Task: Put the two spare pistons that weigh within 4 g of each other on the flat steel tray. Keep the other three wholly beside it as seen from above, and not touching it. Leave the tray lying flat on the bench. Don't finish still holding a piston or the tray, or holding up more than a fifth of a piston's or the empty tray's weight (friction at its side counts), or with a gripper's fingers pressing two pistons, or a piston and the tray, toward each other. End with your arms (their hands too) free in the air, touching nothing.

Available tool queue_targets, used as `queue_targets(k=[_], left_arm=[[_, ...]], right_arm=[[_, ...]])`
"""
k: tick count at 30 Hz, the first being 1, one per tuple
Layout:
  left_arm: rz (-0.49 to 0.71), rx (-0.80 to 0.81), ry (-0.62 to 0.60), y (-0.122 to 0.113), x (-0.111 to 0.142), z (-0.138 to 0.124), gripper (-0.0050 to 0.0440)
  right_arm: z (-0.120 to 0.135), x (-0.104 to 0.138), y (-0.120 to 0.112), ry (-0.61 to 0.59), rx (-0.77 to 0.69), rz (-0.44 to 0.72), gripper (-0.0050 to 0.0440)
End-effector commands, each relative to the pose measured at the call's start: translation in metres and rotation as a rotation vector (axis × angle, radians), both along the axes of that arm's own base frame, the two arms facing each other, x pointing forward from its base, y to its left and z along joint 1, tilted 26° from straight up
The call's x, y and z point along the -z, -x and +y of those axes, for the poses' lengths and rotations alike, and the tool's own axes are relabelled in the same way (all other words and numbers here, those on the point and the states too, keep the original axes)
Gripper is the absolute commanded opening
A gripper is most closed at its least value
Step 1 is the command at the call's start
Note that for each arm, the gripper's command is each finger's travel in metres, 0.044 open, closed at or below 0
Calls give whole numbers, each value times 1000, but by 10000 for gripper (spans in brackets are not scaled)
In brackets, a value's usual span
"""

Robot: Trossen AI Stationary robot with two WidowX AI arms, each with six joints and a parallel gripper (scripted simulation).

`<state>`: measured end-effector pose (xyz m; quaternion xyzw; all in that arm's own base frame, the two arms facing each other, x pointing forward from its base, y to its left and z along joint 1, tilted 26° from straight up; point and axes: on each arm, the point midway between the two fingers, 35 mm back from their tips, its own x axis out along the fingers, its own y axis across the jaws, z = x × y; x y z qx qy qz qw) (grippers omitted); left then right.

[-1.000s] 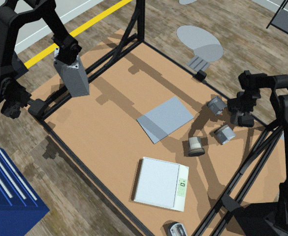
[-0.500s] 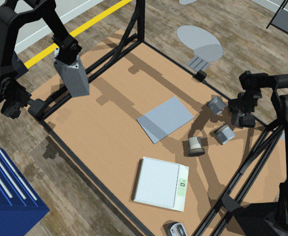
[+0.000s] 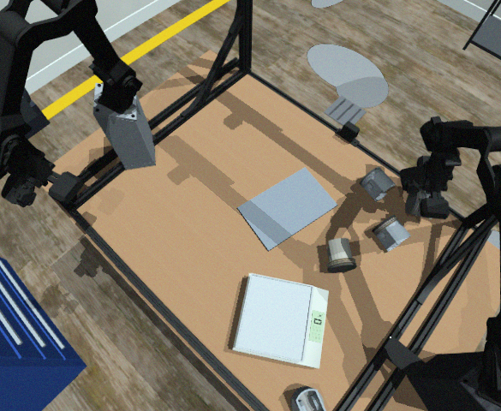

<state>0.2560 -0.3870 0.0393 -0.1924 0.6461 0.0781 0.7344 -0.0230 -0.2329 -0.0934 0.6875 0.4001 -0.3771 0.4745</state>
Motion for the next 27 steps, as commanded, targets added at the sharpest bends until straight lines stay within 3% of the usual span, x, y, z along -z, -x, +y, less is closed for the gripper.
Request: queue_targets(k=[1, 27], left_arm=[[-9, 0, 14, 4, -15, 0, 158], [-12, 1, 17, 17, -47, 6, 158]], right_arm=[[0, 0, 0, -1, 0, -2, 440], [0, 0, 0, -1, 0, -2, 440]])
